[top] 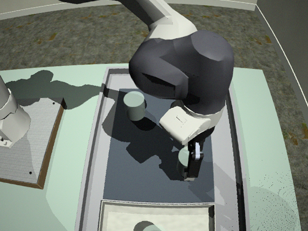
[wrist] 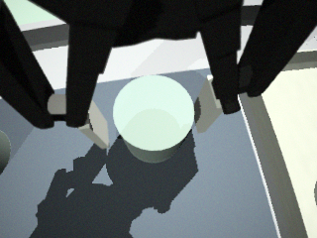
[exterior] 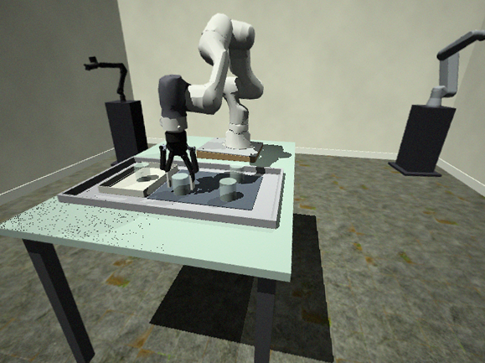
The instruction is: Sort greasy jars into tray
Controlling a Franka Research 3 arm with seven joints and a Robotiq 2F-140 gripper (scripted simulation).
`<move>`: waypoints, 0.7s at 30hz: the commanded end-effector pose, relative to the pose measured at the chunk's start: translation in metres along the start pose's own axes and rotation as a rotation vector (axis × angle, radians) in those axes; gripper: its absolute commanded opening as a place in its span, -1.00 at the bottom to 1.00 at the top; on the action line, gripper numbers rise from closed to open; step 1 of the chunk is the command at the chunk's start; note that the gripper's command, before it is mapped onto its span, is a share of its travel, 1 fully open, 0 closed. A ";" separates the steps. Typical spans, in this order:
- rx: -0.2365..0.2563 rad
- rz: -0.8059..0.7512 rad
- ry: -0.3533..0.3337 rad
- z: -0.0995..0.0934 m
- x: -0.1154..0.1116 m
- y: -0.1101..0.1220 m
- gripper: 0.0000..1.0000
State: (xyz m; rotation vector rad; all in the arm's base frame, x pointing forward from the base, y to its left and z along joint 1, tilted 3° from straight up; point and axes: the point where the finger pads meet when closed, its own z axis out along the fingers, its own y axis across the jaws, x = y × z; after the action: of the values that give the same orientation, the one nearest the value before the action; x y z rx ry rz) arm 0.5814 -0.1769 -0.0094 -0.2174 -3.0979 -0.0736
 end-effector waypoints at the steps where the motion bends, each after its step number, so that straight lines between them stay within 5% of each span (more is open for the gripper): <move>1: -0.002 -0.001 -0.003 0.000 -0.001 -0.001 0.21; 21: -0.002 -0.001 -0.003 0.000 -0.001 -0.001 0.15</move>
State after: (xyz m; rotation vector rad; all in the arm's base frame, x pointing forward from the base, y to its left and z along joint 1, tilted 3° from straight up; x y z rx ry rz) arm 0.5816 -0.1769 -0.0093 -0.2170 -3.0985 -0.0736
